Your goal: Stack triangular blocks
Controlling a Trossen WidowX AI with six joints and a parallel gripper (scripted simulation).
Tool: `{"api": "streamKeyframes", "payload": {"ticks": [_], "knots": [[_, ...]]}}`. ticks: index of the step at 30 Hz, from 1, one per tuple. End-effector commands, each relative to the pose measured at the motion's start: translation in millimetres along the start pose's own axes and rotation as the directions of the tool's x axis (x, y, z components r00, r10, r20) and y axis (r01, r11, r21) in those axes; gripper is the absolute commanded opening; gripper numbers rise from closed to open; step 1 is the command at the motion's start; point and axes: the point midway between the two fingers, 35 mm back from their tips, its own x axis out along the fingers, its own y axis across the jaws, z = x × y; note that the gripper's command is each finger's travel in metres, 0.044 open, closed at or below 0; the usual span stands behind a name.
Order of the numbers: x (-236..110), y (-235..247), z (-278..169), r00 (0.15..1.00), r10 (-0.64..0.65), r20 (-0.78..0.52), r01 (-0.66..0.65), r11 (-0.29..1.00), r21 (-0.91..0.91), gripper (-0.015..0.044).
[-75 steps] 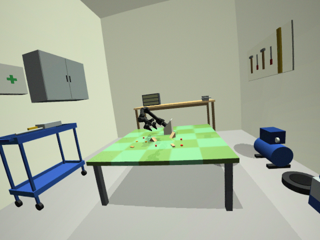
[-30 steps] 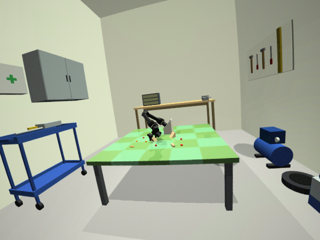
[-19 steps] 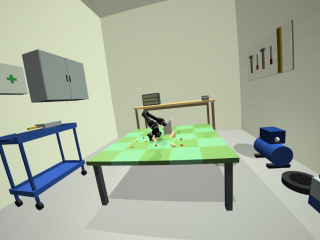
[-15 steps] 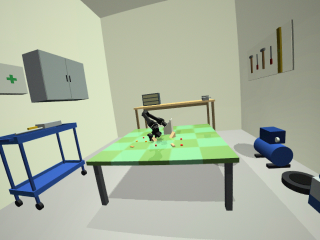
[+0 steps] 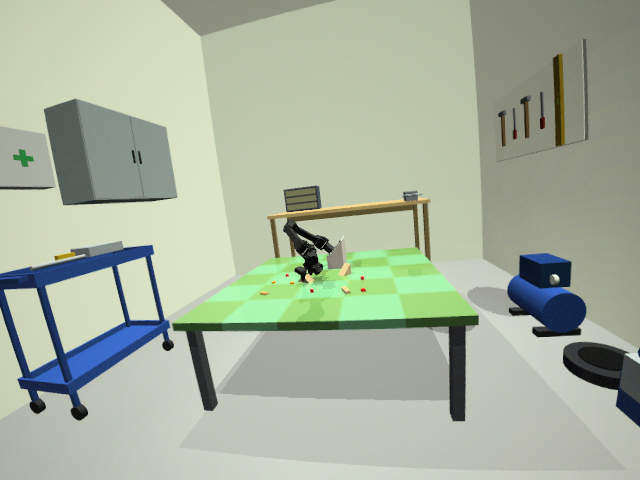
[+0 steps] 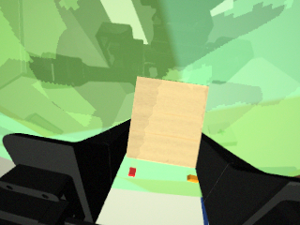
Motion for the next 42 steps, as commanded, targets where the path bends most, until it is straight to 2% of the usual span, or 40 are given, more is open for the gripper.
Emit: {"api": "streamKeyframes", "payload": {"ticks": [1,2,10,28,35,42], "knots": [[0,0,0,1.000,0.001,0.000,-0.001,1.000,0.000,0.0210],[0,0,0,1.000,0.001,0.000,-0.001,1.000,0.000,0.0203],[-14,-1,-3,1.000,-0.003,0.007,0.003,1.000,-0.017,0.0000],[-90,1,-36,1.000,-0.020,0.014,0.021,0.994,-0.110,0.0000],[-89,2,-36,1.000,-0.018,0.015,0.019,0.991,-0.135,0.0000],[-85,2,-38,0.996,0.065,0.067,-0.041,0.950,-0.309,0.0000]]}}
